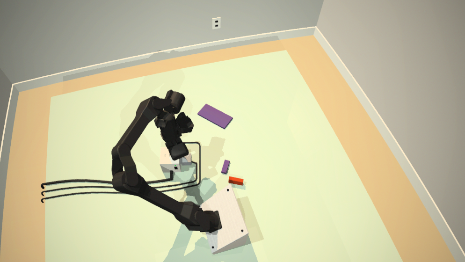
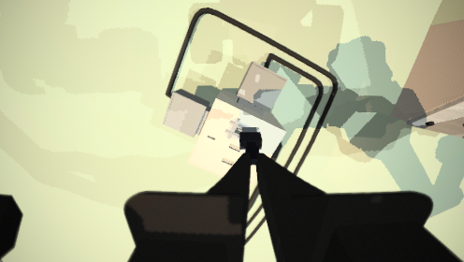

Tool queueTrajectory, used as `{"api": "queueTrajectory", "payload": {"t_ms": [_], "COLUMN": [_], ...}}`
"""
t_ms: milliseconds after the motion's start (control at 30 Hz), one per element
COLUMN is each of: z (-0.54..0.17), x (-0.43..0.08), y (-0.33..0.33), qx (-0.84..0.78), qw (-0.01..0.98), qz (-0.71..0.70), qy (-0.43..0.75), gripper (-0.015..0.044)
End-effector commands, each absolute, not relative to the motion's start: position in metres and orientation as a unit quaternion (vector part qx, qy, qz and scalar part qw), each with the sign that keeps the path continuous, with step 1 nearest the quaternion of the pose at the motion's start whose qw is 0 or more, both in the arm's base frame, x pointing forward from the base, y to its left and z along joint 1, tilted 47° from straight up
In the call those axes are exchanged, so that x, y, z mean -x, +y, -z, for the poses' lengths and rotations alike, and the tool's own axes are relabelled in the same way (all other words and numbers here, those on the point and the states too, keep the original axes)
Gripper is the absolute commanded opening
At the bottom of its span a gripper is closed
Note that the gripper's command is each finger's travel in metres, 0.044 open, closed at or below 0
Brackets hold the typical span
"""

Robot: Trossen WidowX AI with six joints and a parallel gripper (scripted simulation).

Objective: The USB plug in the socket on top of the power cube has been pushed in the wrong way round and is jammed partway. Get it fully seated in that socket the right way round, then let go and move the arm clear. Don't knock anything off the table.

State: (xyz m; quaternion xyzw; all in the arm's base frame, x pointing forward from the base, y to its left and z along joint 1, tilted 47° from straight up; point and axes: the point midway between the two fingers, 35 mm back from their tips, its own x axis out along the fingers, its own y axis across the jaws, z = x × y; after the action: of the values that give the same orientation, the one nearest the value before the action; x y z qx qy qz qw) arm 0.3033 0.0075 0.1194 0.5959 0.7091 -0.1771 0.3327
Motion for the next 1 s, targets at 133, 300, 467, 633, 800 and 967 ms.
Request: {"api": "queueTrajectory", "payload": {"t_ms": [133, 300, 467, 633, 800, 967], "z": [-0.1192, -0.1192, -0.1192, -0.1192, -0.1192, -0.1192], "x": [-0.3035, -0.3035, -0.3035, -0.3035, -0.3035, -0.3036], "y": [0.0076, 0.0076, 0.0076, 0.0076, 0.0076, 0.0079], "qx": [-0.627, -0.644, -0.651, -0.651, -0.651, -0.651], "qw": [0.269, 0.228, 0.207, 0.207, 0.207, 0.206], "qz": [0.250, 0.295, 0.316, 0.316, 0.316, 0.315], "qy": [0.686, 0.669, 0.658, 0.658, 0.658, 0.659], "gripper": [0.0000, 0.0000, 0.0000, 0.0000, 0.0000, 0.0000]}}
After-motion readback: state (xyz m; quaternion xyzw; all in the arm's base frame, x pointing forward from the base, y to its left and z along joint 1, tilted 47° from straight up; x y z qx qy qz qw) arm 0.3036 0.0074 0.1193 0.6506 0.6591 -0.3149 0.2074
